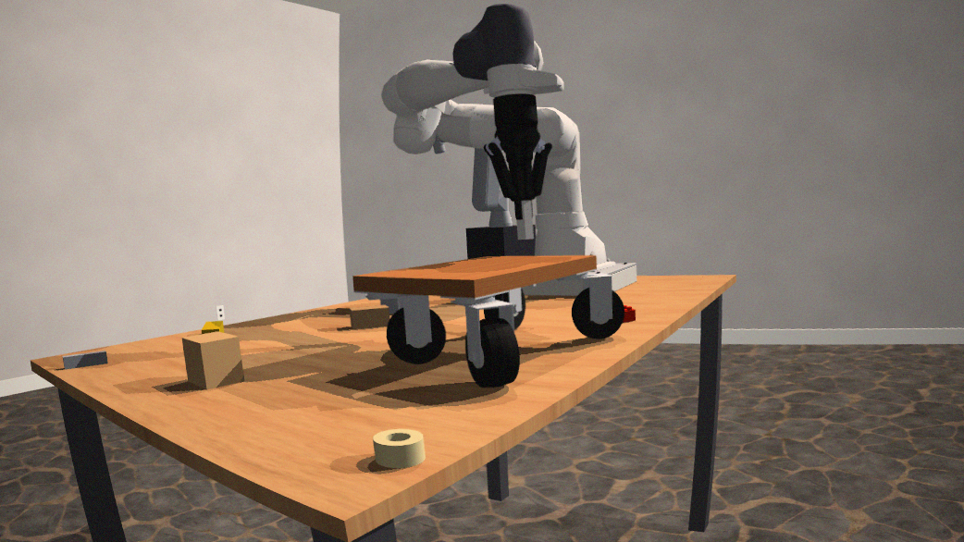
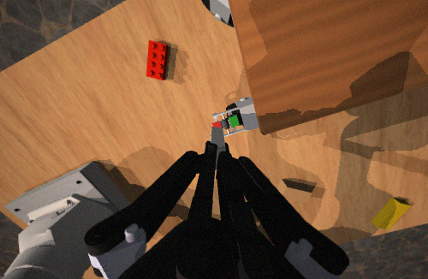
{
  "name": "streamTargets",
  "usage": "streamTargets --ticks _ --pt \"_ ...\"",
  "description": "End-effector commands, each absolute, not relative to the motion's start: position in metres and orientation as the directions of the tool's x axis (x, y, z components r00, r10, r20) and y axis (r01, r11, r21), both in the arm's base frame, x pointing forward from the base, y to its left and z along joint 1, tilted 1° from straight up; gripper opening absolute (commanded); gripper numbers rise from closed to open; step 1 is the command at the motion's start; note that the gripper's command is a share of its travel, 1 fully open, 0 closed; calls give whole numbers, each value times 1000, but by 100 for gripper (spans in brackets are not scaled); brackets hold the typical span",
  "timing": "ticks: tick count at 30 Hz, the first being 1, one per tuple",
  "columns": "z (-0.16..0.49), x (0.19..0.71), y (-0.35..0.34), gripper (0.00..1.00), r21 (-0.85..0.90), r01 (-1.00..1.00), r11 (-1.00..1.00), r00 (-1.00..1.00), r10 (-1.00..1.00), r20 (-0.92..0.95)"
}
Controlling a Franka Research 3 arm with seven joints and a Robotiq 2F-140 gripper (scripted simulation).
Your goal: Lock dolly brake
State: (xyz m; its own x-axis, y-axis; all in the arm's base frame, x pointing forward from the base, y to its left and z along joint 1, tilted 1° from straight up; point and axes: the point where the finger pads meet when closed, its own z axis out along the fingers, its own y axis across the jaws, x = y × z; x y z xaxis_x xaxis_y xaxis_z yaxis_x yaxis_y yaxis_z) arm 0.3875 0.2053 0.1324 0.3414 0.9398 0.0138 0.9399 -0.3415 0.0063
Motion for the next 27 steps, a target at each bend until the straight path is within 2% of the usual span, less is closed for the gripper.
streamTargets --ticks 1,3,8,27 --pt "124 389 200 0 6 998 -70 70 998 -7" --pt "124 389 200 0 6 998 -70 70 998 -7" --pt "113 389 200 0 2 994 109 -109 994 -20" --pt "83 390 199 0 2 994 109 -109 994 -20"
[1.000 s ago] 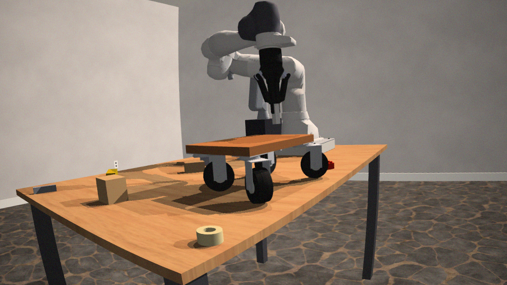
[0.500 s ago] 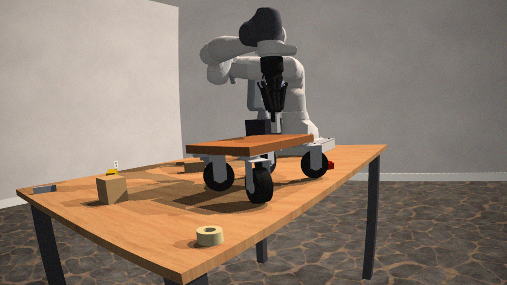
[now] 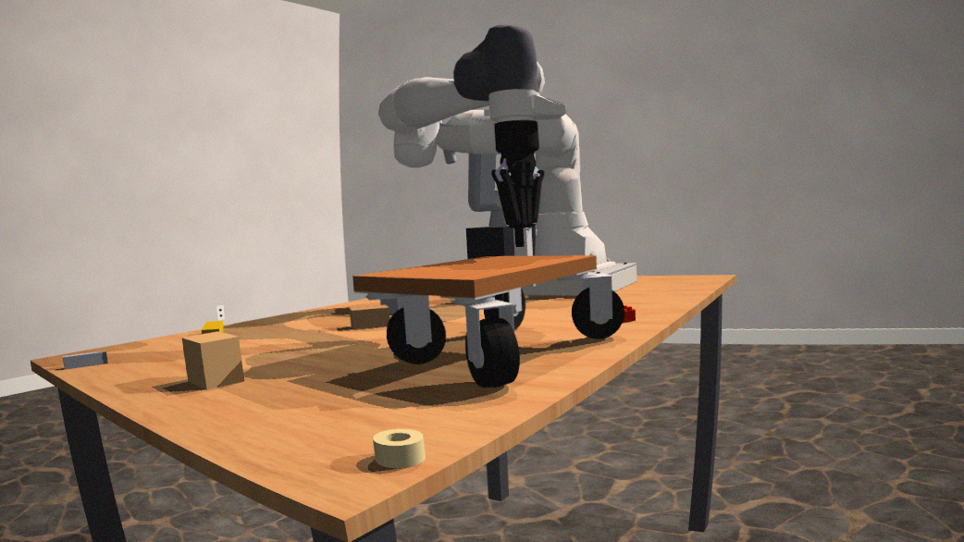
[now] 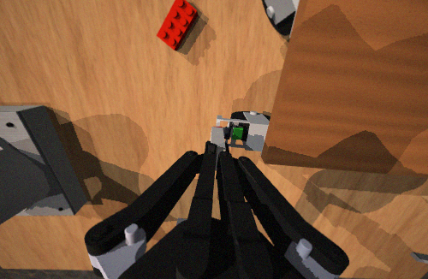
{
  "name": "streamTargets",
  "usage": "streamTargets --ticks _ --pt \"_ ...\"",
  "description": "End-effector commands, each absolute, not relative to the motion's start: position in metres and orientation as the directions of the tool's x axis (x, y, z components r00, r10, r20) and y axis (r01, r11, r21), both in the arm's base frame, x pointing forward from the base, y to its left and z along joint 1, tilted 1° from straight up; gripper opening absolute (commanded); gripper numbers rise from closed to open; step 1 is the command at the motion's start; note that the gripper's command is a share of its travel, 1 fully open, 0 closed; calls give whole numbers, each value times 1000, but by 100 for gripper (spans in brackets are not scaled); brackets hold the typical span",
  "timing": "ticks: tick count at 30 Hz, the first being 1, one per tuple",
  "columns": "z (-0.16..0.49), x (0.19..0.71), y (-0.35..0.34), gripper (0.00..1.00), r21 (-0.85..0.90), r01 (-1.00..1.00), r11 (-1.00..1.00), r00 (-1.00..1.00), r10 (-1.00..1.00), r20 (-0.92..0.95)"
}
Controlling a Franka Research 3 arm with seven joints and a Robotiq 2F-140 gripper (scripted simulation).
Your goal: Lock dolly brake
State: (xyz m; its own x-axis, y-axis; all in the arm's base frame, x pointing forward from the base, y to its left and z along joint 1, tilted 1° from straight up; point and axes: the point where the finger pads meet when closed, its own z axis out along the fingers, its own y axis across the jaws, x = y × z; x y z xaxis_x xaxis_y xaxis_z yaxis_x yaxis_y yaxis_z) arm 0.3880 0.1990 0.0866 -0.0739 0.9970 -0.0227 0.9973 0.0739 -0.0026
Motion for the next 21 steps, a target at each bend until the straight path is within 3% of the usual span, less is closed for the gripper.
streamTargets --ticks 1,21 --pt "82 390 199 0 2 994 109 -109 994 -20" --pt "79 390 199 0 2 994 109 -109 994 -20"
